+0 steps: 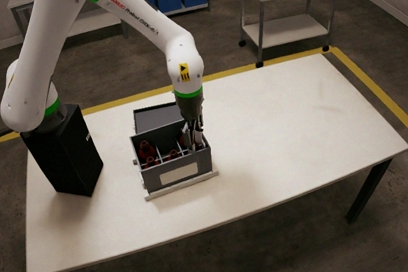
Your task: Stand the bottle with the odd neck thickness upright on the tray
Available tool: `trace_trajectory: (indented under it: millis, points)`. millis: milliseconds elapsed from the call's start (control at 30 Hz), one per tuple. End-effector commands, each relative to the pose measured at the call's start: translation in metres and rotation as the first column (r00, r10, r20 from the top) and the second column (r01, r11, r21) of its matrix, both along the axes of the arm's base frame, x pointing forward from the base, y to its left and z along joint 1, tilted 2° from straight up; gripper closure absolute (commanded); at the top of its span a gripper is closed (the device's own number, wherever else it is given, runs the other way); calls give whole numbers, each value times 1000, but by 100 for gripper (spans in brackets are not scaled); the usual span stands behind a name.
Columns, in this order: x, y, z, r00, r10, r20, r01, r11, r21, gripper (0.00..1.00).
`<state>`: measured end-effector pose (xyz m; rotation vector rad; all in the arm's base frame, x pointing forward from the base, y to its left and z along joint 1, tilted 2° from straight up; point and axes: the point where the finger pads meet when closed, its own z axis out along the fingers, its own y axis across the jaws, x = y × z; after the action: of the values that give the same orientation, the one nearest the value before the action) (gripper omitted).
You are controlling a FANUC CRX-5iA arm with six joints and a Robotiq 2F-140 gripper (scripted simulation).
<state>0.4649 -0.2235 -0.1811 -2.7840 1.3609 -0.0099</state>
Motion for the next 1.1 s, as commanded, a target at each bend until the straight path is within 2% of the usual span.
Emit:
trace_trajectory:
  millis: [0,233,267,1067]
  points:
    - [1,0,1,1000,0,2,0,1000,-1,56]
    - [1,0,1,1000,0,2,0,1000,-1,56]
    - [1,0,1,1000,0,2,0,1000,-1,90]
    - [1,0,1,1000,0,2,0,1000,-1,90]
